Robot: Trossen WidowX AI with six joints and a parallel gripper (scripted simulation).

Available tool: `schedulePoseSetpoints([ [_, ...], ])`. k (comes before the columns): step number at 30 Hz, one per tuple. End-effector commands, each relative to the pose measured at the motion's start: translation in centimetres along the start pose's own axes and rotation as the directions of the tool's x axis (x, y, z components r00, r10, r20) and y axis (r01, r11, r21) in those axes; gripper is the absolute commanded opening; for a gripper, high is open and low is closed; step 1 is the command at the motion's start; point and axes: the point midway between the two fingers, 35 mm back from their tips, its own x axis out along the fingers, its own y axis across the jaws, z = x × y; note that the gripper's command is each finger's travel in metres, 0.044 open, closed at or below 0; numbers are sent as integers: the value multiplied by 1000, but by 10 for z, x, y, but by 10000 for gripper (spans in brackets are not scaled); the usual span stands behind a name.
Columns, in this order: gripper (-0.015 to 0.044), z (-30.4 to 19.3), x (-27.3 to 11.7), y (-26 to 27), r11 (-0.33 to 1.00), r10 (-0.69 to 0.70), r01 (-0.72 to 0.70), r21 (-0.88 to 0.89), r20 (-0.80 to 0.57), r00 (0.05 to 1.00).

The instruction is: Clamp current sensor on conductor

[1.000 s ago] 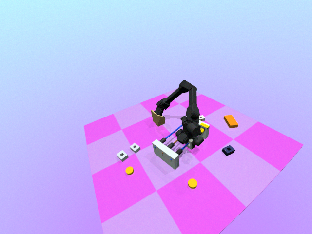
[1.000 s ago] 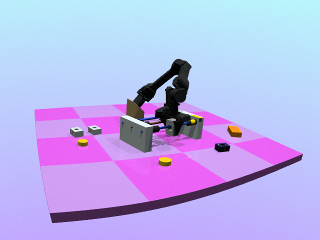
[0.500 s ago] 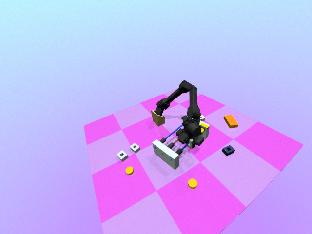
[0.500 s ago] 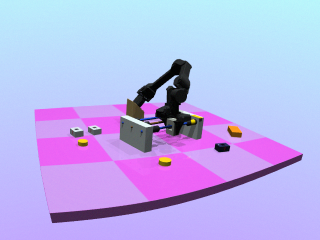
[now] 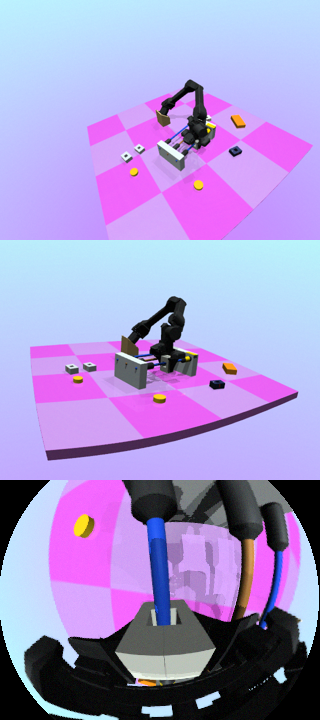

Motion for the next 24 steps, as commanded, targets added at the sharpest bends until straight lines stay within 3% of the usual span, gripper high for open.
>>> schedulePoseSetpoints([
  [1,0,1,5,-1,1000,-2,2,1,2,1000],
  [2,0,1,6,-1,1000,-1,1,1,1,1000],
  [12,263,0,1,0,1000,1,-1,-2,1,1000],
  [24,270,0,1,0,1000,1,-1,-2,1,1000],
])
